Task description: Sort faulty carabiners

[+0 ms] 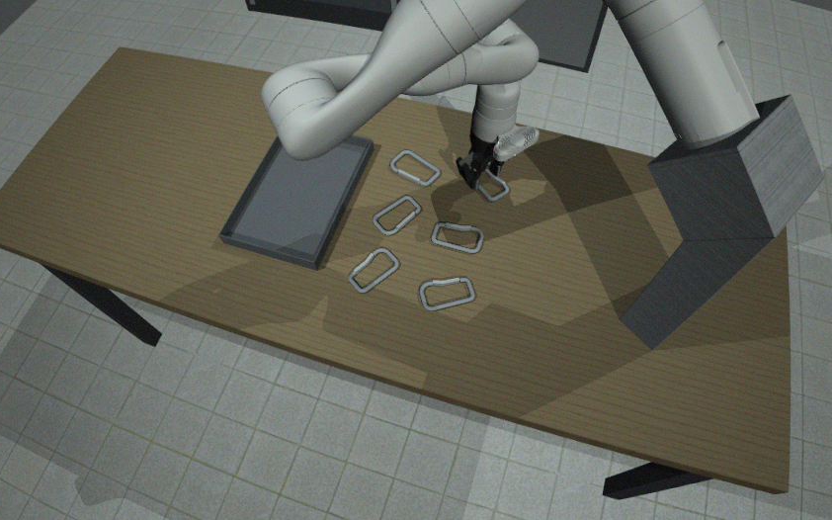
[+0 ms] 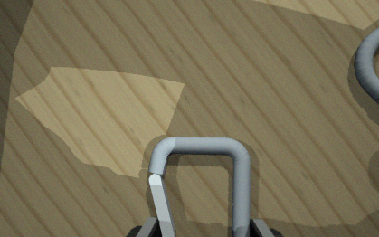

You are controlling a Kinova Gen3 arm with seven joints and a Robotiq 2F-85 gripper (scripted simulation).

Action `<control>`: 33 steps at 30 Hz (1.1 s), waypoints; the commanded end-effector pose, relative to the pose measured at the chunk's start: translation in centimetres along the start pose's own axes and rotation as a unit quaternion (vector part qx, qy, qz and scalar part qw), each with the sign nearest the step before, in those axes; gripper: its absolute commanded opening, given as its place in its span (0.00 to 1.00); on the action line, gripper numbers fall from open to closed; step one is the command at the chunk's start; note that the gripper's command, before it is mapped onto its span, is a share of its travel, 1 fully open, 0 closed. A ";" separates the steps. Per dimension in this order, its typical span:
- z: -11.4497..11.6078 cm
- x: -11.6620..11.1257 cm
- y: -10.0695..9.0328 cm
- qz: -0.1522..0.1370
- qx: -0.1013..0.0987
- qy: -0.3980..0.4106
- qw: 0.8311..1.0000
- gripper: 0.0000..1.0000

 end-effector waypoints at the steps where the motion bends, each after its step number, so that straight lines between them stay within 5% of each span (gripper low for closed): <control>1: 0.0 0.0 0.0 0.000 0.000 0.000 1.000 0.55; 11: 0.0 0.0 0.0 0.000 0.000 0.000 1.000 0.55; 12: 0.0 0.0 0.0 0.000 0.000 0.000 1.000 1.00; 33: 0.0 0.0 0.0 0.000 0.000 0.000 1.000 1.00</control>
Point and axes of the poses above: the point where the finger pads meet when closed, its own y axis out along the fingers, its own z axis across the jaws, x = y × z, the point moved 4 cm from there along -y, back along the fingers, and after that the axes turned 10 degrees about y, right-handed, at the moved point
